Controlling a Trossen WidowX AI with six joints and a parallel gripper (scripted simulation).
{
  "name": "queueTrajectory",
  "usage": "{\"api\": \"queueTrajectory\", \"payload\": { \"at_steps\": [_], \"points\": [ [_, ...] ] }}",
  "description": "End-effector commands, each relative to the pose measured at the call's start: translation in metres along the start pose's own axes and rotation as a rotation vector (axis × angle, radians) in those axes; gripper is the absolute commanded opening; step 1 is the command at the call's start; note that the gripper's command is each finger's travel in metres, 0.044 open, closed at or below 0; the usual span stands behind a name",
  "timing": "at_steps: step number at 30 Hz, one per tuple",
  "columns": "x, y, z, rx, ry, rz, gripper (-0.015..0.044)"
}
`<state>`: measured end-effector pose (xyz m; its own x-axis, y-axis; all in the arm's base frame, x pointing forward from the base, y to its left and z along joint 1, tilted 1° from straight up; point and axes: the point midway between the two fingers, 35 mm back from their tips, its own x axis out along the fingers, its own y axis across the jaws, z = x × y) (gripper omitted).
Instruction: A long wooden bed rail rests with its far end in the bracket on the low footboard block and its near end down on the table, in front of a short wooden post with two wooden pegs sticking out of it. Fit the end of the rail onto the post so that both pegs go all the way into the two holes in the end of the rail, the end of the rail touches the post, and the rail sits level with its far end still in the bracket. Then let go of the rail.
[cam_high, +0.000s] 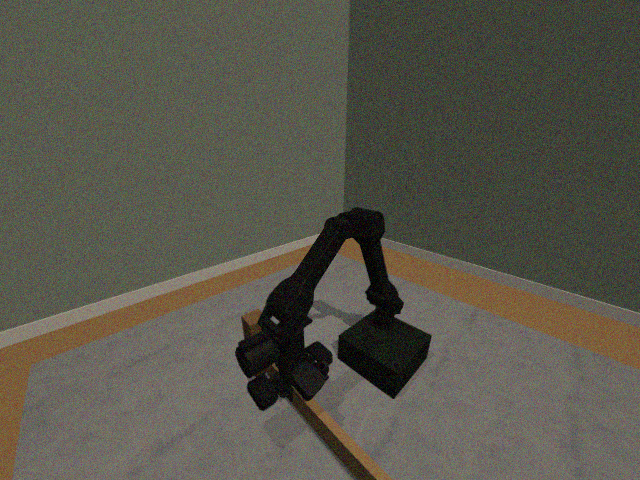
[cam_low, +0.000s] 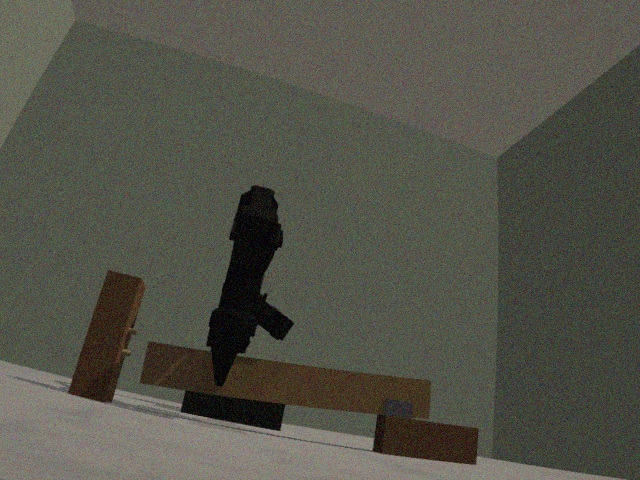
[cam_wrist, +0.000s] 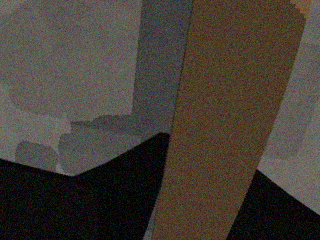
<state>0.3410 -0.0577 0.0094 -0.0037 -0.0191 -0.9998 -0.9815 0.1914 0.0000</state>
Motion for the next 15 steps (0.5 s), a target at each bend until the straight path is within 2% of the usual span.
{"api": "queueTrajectory", "payload": {
  "at_steps": [1,15],
  "points": [
    [-0.0079,-0.0046,0.0009,-0.001,-0.005,-0.020,0.0000],
    [-0.0150,-0.0043,0.0008,-0.001,-0.005,-0.020,0.0000]
  ]
}}
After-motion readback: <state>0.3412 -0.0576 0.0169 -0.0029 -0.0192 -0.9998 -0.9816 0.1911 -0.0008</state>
